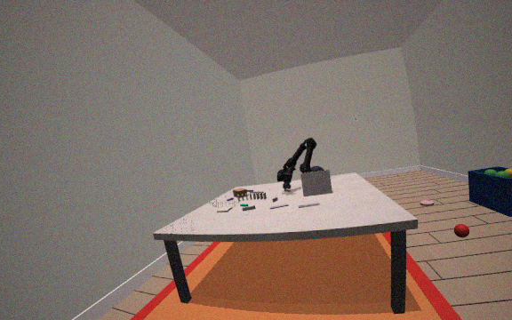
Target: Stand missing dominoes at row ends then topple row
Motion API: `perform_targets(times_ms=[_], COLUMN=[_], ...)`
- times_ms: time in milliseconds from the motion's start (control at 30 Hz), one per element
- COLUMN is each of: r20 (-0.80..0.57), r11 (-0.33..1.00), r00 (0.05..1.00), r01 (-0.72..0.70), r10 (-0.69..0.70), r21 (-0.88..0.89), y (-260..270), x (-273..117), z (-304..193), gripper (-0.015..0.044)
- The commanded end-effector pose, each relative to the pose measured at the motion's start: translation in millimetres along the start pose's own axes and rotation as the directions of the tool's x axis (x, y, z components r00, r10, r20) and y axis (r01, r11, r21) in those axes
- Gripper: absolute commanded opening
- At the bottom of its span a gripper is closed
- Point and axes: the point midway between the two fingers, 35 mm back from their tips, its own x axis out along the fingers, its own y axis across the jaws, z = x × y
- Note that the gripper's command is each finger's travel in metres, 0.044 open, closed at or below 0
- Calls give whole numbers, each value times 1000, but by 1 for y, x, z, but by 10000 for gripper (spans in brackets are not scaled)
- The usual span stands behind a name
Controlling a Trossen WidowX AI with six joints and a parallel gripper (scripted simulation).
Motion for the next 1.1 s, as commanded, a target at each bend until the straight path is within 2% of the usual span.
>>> perform_targets(times_ms=[0,533,1067], r20=[68,385,658], r11=[1000,992,951], r00=[997,922,753], r01=[-19,1,211], r10=[20,48,-12], r21=[-18,-125,-224], y=[0,-8,-19], x=[1,-5,-25], z=[1,10,13], gripper=[107,107,107])
